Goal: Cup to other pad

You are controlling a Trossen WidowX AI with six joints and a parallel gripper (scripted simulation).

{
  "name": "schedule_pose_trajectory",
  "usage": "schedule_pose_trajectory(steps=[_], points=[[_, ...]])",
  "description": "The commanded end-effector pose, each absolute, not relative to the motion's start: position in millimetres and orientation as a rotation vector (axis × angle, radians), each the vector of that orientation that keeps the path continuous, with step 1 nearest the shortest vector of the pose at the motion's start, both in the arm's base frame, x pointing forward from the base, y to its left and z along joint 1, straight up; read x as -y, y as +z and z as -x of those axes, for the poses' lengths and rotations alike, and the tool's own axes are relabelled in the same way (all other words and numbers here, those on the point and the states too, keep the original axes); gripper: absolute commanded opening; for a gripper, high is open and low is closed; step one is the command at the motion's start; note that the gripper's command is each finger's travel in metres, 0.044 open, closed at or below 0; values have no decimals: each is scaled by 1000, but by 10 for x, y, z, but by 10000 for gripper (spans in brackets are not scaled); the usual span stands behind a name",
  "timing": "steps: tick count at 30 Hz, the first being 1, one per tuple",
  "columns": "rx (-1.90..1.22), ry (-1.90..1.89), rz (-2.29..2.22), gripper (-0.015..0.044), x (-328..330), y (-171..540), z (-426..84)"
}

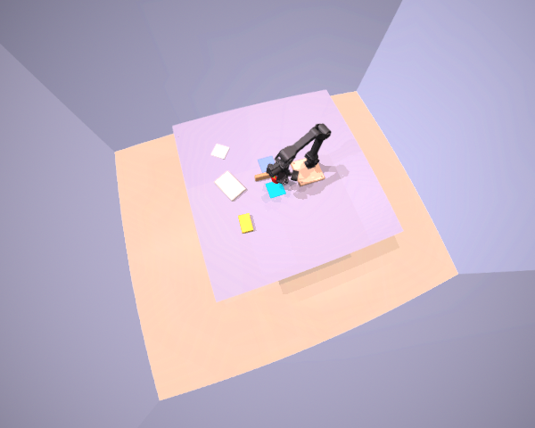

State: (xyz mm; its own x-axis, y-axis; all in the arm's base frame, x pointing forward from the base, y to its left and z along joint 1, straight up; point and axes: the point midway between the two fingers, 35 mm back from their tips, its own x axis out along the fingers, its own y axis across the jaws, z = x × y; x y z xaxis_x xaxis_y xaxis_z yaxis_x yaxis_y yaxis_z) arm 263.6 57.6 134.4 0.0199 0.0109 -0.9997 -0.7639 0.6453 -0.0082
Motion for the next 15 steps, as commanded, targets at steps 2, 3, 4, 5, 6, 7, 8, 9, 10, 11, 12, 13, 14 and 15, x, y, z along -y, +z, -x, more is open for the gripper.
schedule_pose_trajectory(steps=[2, 3, 4, 5, 6, 7, 8, 9, 10, 11, 12, 13, 14, 15], points=[[-1434, 674, 674, 0, -692, 1372, -2668], [-1434, 674, 673, 0, -712, 1374, -2670], [-1434, 674, 673, 0, -732, 1375, -2672], [-1434, 674, 673, 0, -753, 1377, -2673], [-1434, 674, 673, 0, -773, 1379, -2675], [-1434, 675, 673, 0, -793, 1381, -2676], [-1434, 675, 673, 0, -809, 1382, -2677], [-1434, 675, 673, 0, -809, 1380, -2677], [-1434, 675, 673, 0, -809, 1377, -2677], [-1434, 675, 673, 0, -809, 1372, -2677], [-1434, 675, 673, 0, -809, 1365, -2677], [-1434, 675, 673, 0, -809, 1356, -2678], [-1434, 675, 673, 0, -809, 1346, -2678], [-1434, 675, 673, 0, -809, 1335, -2678]])
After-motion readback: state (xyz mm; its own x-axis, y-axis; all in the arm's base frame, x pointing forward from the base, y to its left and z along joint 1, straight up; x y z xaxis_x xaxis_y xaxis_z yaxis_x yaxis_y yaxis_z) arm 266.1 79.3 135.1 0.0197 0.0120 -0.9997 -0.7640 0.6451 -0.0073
